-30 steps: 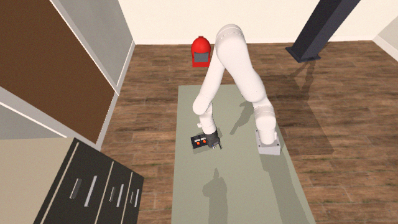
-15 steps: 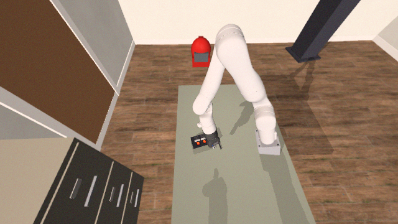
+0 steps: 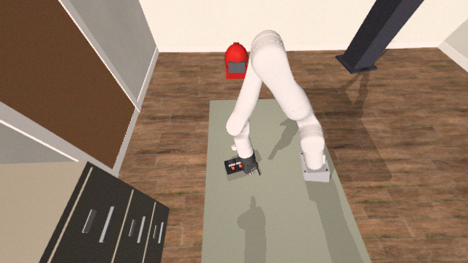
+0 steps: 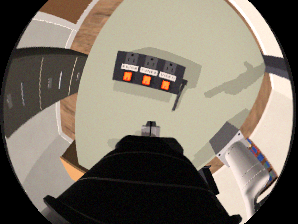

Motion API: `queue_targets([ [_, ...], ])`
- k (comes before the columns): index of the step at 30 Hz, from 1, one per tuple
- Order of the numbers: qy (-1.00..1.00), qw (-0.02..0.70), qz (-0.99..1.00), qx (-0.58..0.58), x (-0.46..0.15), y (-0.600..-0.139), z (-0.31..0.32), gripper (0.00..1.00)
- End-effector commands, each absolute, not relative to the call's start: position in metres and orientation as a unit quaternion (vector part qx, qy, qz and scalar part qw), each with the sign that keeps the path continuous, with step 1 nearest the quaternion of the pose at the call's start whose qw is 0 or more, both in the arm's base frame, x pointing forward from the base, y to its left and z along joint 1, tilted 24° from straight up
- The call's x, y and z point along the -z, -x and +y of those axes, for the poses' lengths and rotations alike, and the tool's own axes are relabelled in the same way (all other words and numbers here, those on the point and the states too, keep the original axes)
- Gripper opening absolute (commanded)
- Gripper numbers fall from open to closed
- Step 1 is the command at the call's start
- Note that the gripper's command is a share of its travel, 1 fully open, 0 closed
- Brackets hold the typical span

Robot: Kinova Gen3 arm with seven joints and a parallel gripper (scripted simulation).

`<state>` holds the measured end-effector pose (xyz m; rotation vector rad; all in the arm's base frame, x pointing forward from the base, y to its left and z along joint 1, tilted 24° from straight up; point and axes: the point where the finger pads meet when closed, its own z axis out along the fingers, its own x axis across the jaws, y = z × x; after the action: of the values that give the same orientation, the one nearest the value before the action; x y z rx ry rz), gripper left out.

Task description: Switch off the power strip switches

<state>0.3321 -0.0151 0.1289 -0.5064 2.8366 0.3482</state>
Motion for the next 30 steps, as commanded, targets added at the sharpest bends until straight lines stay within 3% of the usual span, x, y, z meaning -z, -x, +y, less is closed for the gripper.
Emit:
queue_targets([
  [1, 0.173, 0.119, 0.97, -0.121, -0.126, -0.332, -0.013, 0.0],
  [30, 0.175, 0.122, 0.969, -0.122, -0.107, -0.345, -0.014, 0.0],
])
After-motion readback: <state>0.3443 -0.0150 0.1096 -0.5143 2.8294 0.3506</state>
